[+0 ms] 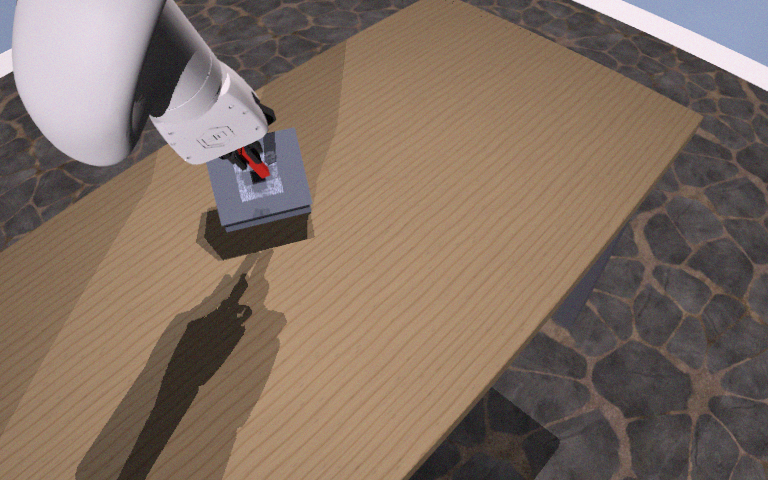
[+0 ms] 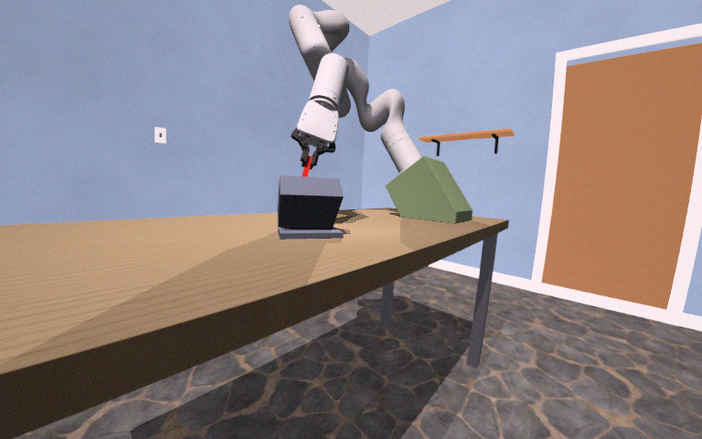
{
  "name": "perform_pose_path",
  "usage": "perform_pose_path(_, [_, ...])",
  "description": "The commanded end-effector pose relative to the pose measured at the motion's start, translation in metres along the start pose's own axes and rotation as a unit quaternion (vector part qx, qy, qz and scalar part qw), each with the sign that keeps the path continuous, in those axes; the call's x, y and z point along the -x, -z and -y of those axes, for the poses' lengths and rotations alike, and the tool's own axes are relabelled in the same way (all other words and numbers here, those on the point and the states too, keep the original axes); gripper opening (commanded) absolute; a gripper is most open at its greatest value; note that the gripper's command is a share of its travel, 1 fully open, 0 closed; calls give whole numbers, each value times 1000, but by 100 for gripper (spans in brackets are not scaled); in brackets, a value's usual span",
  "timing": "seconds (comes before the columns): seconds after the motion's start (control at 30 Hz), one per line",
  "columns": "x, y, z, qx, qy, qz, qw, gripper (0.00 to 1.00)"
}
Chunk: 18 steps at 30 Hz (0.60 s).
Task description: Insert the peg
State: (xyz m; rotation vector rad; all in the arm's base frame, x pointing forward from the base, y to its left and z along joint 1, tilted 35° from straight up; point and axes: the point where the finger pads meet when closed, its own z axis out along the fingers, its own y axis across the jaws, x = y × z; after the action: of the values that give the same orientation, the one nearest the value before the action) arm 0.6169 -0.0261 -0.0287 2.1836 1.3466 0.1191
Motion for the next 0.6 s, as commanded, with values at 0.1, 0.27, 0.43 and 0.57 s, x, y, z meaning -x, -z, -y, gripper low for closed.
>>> perform_pose_path(0.1, [-2,1,-7,6,23,-16,1000,0])
perform_pose_path(0.27, [-3,1,-10,8,33,-22,999,0])
perform_pose_path(0.43, [-4,2,-13,12,48,-32,998,0])
perform_pose_path(0.57, [-5,2,-16,14,60,-39,997,0])
